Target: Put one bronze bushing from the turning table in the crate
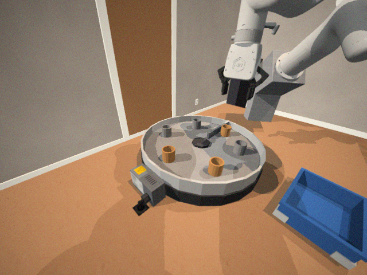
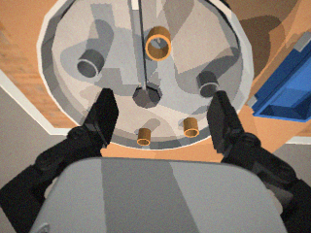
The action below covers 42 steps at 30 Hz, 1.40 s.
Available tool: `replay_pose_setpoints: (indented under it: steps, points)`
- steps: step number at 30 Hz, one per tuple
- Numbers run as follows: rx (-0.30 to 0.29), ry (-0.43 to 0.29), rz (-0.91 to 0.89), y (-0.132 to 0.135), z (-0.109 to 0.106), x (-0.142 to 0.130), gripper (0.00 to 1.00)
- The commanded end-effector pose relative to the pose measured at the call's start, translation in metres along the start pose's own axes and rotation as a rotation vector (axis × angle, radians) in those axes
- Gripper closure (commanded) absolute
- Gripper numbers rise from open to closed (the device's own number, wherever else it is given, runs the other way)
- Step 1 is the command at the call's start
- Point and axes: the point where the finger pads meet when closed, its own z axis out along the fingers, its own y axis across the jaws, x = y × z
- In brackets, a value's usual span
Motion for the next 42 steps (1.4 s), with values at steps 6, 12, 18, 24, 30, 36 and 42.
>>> replay_pose_setpoints:
  steps: [6,12,18,24,30,36,42]
  points:
    - [0.005,-0.002,-0.001,-0.0004,-0.0009,-0.0005,0.0]
    - [0.005,-0.002,-0.001,-0.0004,-0.0009,-0.0005,0.88]
    - [0.005,-0.002,-0.001,-0.0004,-0.0009,-0.0005,0.88]
    - [0.005,-0.002,-0.001,-0.0004,-0.0009,-0.0005,0.88]
    - [0.005,-0.002,-0.001,-0.0004,-0.0009,-0.0005,0.88]
    - [0.005,-0.002,-0.001,-0.0004,-0.0009,-0.0005,0.88]
    - [0.005,-0.002,-0.001,-0.0004,-0.0009,-0.0005,0.88]
